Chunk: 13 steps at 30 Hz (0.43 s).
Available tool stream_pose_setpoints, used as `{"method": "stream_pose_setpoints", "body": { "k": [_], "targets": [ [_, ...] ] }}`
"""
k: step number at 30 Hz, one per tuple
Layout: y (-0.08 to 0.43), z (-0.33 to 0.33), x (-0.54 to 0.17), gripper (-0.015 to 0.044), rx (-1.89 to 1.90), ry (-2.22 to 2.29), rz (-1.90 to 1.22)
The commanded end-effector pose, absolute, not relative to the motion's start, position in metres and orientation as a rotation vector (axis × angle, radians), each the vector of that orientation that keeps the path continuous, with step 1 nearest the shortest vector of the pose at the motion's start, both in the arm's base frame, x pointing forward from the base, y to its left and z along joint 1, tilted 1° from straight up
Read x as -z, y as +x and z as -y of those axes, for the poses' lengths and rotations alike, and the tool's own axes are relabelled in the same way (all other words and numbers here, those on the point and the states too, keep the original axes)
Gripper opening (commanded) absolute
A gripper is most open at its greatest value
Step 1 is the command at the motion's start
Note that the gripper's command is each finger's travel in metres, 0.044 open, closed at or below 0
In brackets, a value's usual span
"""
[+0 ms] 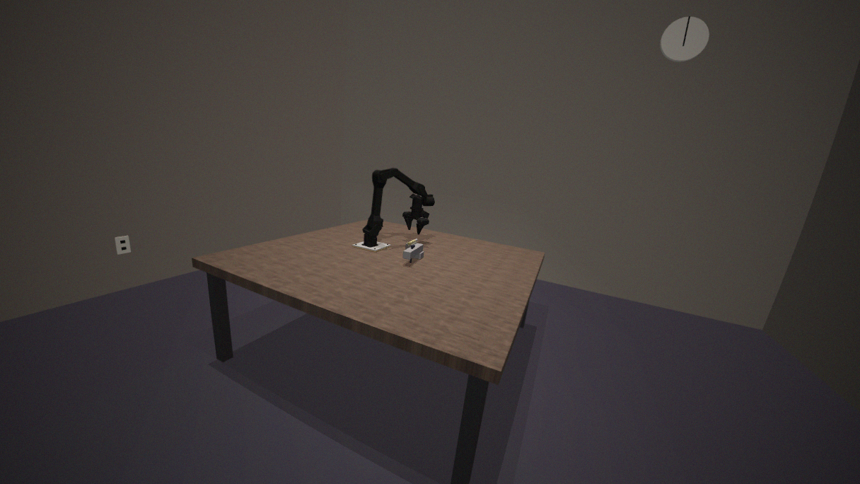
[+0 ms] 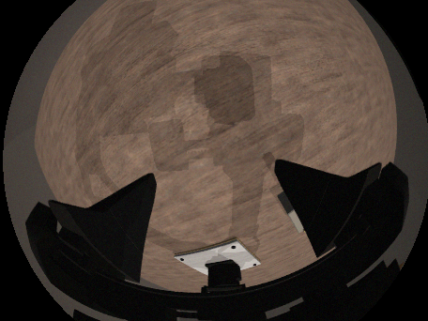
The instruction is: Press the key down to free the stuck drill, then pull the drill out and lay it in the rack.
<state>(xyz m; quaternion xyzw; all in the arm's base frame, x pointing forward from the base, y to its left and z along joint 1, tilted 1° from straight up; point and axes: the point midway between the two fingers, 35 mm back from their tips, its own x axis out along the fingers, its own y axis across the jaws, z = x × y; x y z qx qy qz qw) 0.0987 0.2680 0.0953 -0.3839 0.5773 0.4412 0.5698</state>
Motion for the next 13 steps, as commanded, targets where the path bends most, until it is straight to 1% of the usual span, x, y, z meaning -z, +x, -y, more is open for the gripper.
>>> {"method": "stream_pose_setpoints", "body": {
  "k": [1,13],
  "targets": [
    [0.047,-0.318,-0.099,0.0440,-0.772,-0.540,-1.511],
    [-0.019,-0.353,-0.098,0.0440,-0.437,-0.180,-1.663]
  ]
}}
